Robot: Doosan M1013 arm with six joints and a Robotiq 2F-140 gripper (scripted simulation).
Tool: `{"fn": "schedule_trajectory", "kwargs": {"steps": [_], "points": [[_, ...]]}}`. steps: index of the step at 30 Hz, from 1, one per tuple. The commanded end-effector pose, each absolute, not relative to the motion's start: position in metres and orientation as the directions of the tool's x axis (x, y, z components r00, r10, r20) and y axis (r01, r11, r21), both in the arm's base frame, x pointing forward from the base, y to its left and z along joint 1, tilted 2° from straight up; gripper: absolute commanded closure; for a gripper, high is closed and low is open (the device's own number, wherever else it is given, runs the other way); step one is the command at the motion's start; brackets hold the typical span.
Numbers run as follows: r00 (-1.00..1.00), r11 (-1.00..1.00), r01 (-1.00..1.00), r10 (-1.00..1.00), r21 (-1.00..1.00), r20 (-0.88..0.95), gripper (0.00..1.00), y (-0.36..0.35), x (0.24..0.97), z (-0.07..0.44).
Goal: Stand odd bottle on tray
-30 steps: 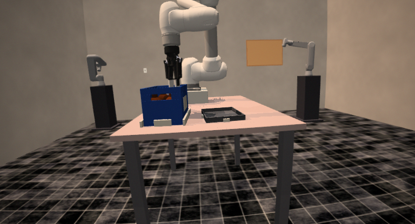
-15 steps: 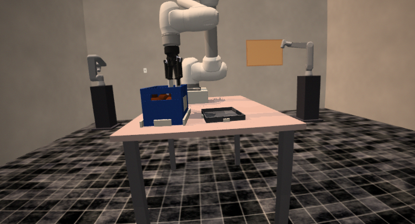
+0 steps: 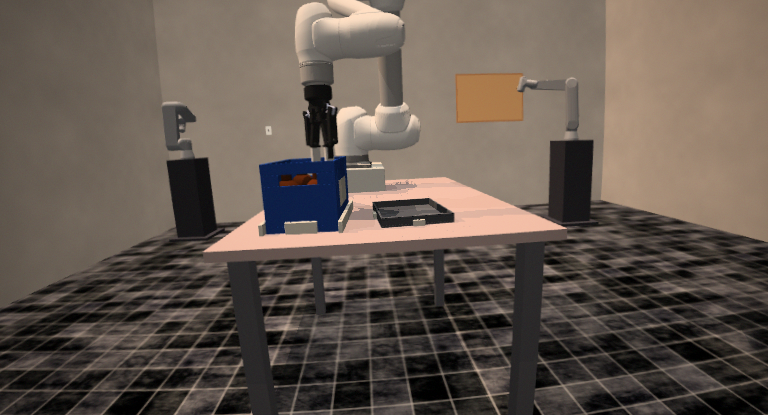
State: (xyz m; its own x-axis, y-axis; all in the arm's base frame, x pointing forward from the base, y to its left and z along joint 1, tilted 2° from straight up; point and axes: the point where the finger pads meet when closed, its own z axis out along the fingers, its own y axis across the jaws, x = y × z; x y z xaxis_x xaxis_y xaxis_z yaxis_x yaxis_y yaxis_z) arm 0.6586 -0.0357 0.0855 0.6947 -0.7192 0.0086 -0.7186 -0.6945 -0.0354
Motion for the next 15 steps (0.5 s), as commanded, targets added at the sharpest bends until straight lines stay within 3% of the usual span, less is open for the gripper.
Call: {"fn": "schedule_trajectory", "kwargs": {"steps": [1,15], "points": [[0.695,-0.695,-0.719,-0.719,-0.036,0.009,0.62,-0.036,0.659,0.086],[0.695,-0.695,-0.719,-0.719,-0.036,0.009,0.62,-0.036,0.658,0.098]]}}
